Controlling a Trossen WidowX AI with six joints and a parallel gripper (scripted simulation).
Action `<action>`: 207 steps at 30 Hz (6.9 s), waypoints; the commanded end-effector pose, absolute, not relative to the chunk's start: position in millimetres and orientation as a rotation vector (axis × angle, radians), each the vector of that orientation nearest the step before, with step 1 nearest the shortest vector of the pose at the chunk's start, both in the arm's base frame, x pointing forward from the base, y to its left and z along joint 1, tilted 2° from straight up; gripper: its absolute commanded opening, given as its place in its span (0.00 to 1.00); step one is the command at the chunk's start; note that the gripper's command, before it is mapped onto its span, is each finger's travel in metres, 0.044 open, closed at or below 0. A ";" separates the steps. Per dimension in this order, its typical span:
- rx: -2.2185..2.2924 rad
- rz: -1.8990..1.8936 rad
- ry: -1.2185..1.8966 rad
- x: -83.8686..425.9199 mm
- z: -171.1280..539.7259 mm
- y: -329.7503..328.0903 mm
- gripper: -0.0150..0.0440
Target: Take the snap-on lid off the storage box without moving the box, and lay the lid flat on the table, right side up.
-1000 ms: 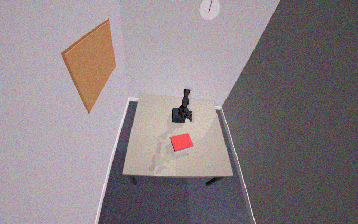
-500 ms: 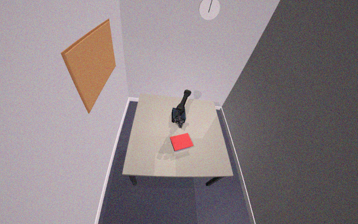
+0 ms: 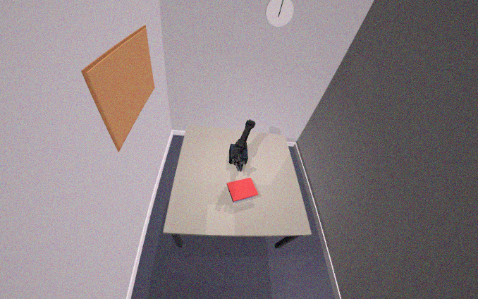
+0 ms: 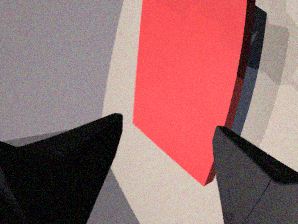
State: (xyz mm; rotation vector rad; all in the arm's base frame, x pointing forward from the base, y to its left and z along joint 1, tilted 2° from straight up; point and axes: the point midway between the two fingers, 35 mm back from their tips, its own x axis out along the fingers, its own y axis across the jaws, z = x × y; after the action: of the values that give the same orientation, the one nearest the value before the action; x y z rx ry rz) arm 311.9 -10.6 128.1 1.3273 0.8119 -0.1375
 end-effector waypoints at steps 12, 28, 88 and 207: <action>1.327 -0.155 0.831 311.3 57.4 -9.5 0.65; 1.326 -0.155 0.831 329.9 44.4 -2.5 0.65; 1.328 -0.153 0.831 358.2 17.6 14.9 0.25; 1.330 -0.154 0.829 359.9 30.7 15.4 0.25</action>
State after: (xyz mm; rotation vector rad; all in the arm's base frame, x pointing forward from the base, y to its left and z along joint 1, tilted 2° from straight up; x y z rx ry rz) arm 359.3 15.6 31.0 1.3285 0.8305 -0.1504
